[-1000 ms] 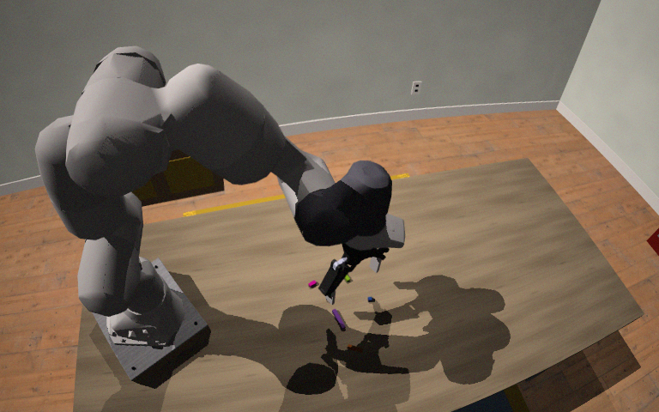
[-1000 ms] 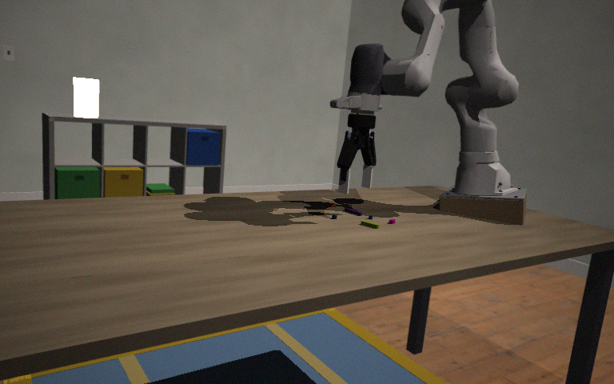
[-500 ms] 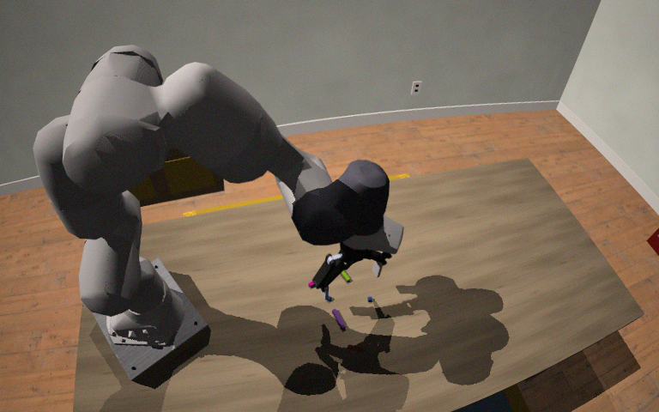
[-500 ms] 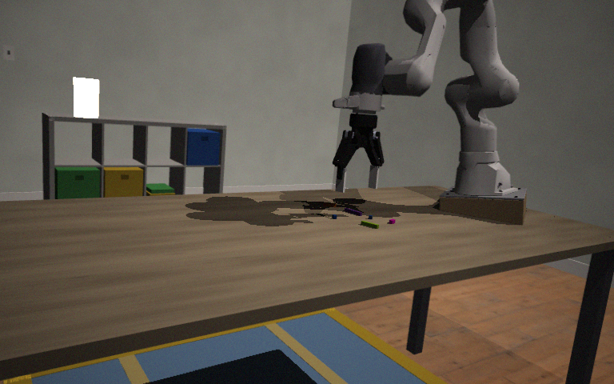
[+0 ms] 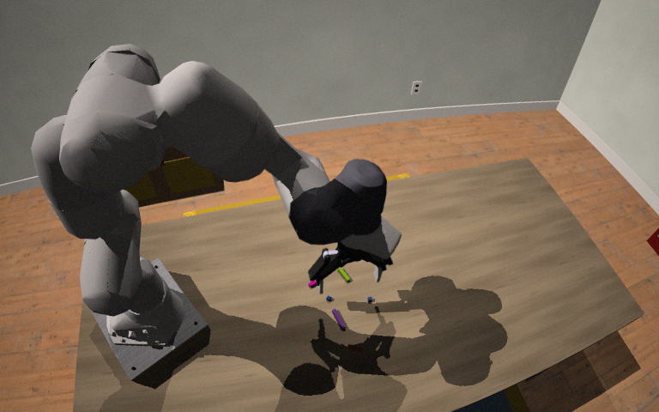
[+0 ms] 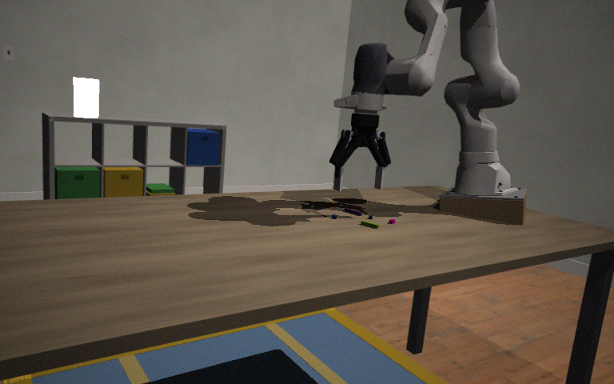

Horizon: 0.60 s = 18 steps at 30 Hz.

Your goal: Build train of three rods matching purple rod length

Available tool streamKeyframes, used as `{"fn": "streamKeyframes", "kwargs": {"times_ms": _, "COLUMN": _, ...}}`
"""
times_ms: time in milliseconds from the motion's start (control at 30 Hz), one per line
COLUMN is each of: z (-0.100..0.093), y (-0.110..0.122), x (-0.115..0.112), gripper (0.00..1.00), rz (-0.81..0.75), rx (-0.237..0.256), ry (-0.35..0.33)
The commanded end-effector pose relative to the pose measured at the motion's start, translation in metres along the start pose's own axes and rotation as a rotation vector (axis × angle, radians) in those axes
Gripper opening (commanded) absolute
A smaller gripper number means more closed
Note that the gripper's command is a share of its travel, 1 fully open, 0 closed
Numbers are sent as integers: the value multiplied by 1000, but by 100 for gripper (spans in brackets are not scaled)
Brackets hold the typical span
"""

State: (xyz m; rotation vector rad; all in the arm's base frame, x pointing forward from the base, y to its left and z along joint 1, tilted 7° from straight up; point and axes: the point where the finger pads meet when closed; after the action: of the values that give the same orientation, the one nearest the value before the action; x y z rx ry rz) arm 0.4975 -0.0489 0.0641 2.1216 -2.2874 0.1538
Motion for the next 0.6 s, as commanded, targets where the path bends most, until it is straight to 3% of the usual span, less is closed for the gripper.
{"fn": "streamKeyframes", "kwargs": {"times_ms": 0, "z": -1, "y": 1, "x": 0, "gripper": 100, "rz": 167, "rx": 6, "ry": 17}}
{"fn": "streamKeyframes", "kwargs": {"times_ms": 567, "z": -2, "y": 6, "x": -2, "gripper": 100, "rz": 414, "rx": 9, "ry": 16}}
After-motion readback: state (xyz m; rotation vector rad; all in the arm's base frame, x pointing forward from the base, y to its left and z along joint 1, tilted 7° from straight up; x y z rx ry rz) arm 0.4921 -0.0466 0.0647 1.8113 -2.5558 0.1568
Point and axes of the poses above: the point where the finger pads meet when closed, its own z axis out along the fingers, its own y axis across the jaws, x = y × z
